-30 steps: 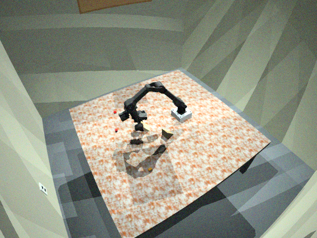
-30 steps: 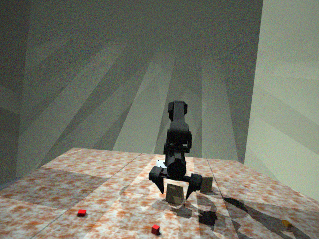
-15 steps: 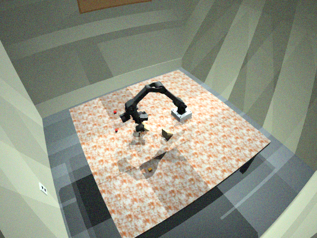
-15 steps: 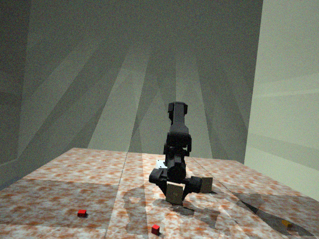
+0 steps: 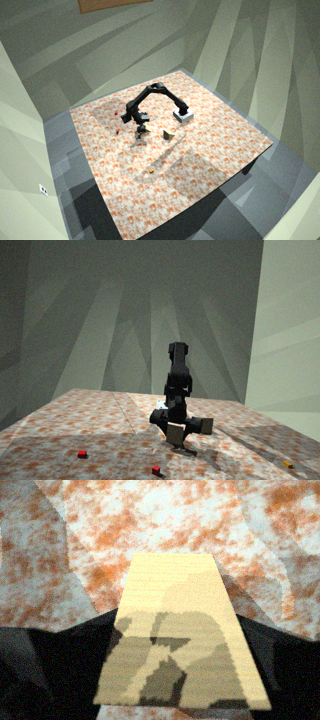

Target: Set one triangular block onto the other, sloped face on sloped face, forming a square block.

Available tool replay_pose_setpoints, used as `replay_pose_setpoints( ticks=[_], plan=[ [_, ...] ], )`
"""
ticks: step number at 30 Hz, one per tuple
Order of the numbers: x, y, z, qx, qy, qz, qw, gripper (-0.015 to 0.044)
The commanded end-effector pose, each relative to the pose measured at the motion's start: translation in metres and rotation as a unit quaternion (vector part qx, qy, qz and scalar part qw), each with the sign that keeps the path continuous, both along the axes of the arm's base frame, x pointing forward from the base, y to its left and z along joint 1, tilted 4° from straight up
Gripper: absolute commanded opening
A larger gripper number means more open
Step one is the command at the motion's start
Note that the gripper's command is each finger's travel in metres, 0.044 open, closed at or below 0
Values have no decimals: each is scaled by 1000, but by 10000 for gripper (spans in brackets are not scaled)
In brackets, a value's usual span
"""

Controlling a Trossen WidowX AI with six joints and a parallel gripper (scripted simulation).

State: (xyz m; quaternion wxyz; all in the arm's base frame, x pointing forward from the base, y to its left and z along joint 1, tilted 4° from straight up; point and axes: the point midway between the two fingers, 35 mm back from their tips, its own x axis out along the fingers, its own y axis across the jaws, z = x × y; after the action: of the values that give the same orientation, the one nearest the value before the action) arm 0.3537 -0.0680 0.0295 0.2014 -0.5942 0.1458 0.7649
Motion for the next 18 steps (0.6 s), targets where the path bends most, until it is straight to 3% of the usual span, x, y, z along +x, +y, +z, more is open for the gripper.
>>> replay_pose_setpoints(
  ticks=[1, 18],
  plan=[
    [0, 0, 2, -2, -3, 0, 1000, 0],
    [-21, 11, 16, -100, -183, -3, 978, 0]
  ],
)
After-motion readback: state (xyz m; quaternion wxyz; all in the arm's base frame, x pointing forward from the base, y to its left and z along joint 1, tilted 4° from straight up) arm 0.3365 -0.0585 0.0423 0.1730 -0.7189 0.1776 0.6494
